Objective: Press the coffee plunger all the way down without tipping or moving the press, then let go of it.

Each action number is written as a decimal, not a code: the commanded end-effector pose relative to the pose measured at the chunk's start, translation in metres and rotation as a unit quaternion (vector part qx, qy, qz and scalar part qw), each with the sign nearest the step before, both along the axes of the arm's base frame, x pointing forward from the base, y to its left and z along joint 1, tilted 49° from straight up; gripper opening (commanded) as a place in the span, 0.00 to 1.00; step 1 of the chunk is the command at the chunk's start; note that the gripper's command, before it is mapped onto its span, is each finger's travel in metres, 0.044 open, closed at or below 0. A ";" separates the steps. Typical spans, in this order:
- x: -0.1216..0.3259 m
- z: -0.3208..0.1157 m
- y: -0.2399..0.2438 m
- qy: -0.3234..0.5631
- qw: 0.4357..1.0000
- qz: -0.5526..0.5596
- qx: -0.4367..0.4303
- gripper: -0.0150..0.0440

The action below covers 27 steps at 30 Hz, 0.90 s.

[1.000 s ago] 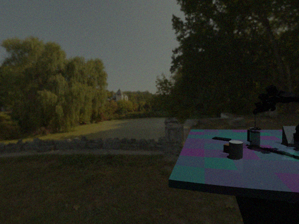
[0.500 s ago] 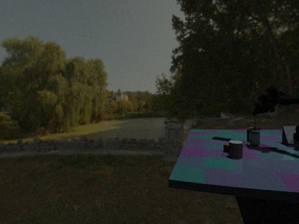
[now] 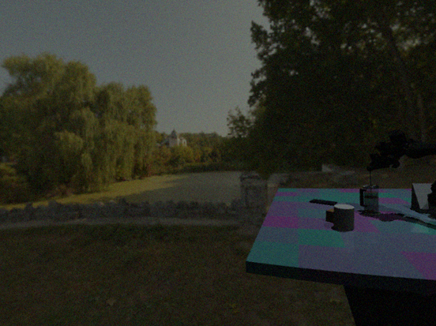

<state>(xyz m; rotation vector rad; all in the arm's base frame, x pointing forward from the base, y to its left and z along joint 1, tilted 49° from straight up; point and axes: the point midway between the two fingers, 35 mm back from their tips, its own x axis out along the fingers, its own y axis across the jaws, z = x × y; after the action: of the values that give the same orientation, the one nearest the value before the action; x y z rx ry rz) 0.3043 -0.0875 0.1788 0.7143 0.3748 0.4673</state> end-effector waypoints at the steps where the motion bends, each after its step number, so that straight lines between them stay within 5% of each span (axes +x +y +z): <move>1: -0.001 -0.015 0.015 0.016 1.000 0.009 0.011 0.47; 27: 0.003 -0.041 0.047 0.009 1.000 0.007 0.017 0.47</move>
<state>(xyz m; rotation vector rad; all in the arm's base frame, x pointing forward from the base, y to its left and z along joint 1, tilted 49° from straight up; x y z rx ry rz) 0.3099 -0.0565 0.1528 0.7052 0.3446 0.4559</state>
